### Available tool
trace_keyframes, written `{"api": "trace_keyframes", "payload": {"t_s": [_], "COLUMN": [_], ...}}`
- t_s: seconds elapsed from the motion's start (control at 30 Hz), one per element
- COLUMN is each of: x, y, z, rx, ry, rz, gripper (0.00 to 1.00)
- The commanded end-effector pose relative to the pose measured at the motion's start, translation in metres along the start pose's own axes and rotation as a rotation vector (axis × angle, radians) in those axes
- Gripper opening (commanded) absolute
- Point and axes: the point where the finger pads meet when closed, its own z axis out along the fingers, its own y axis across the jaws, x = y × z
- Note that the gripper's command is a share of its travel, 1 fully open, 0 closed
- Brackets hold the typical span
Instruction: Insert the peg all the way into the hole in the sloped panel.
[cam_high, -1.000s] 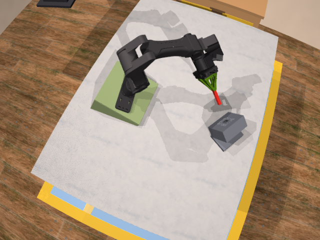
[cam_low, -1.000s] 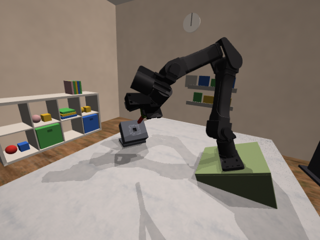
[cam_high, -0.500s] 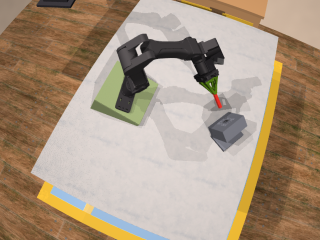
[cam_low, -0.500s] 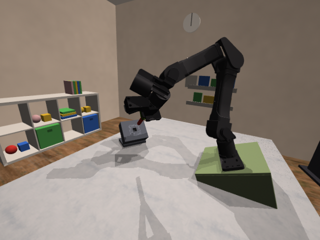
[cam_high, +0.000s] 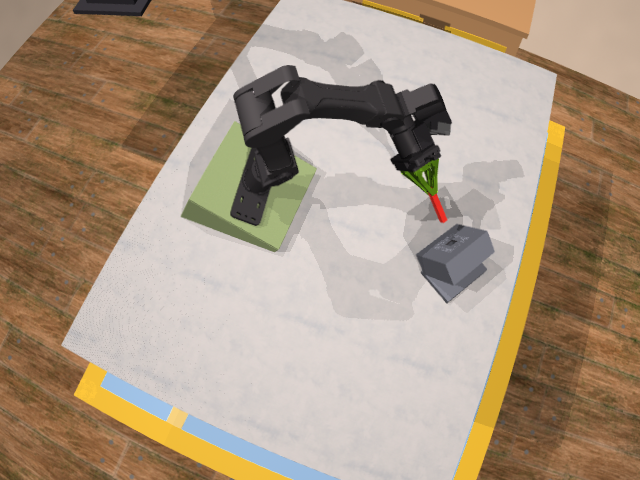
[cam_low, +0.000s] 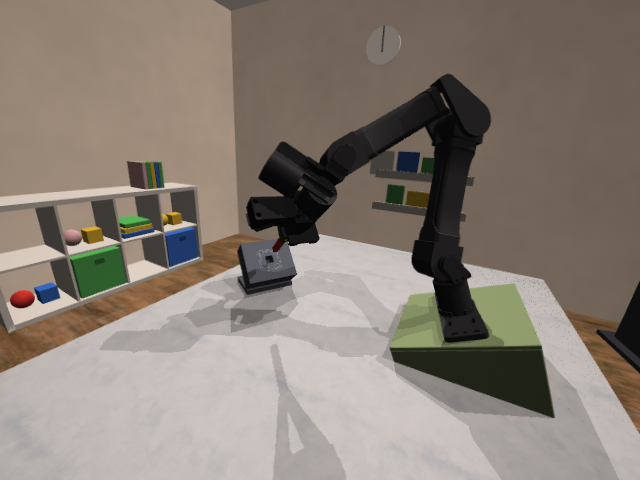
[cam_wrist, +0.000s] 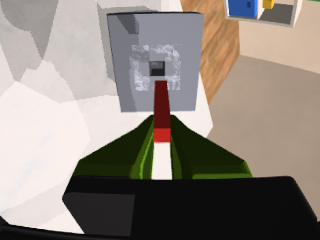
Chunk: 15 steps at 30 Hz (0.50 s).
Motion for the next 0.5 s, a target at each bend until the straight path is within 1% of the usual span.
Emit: {"api": "trace_keyframes", "payload": {"t_s": [0.0, 0.3, 0.47], "x": [0.0, 0.0, 0.0], "y": [0.005, 0.008, 0.008], "z": [0.007, 0.02, 0.022], "rx": [0.001, 0.001, 0.002], "ry": [-0.004, -0.004, -0.004], "rz": [-0.008, -0.008, -0.008], "gripper": [0.0, 0.0, 0.0]}}
